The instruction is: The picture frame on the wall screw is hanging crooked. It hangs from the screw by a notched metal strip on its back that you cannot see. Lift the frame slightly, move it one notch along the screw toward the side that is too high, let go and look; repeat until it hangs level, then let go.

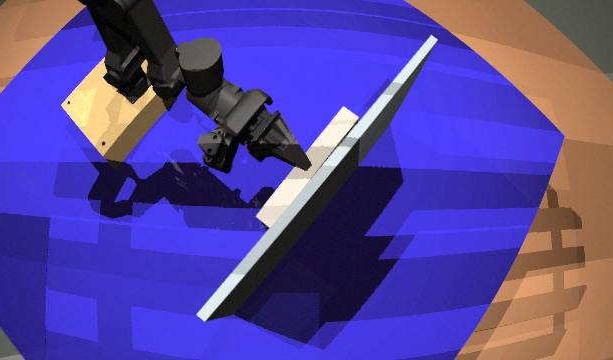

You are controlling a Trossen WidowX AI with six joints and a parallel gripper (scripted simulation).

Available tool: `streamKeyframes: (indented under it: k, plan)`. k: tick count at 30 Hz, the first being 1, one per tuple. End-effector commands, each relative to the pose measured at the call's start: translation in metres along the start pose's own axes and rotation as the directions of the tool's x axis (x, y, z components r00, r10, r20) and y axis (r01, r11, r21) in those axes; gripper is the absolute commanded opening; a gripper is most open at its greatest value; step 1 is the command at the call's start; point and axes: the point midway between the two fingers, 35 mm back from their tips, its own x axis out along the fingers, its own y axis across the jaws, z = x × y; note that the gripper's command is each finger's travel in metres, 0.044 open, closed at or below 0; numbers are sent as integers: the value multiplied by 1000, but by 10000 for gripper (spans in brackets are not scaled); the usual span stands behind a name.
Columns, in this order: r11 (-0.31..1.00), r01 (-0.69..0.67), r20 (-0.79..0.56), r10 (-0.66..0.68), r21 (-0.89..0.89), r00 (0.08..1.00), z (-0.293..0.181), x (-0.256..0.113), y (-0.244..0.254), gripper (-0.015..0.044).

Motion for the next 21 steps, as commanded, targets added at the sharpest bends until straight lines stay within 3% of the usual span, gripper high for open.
streamKeyframes:
  k: [1,21]
  plan:
    - [1000,0,1,0,-23,1000,0,0,0,0]
    - [992,0,2,0,-130,1000,-1,0,1,0]
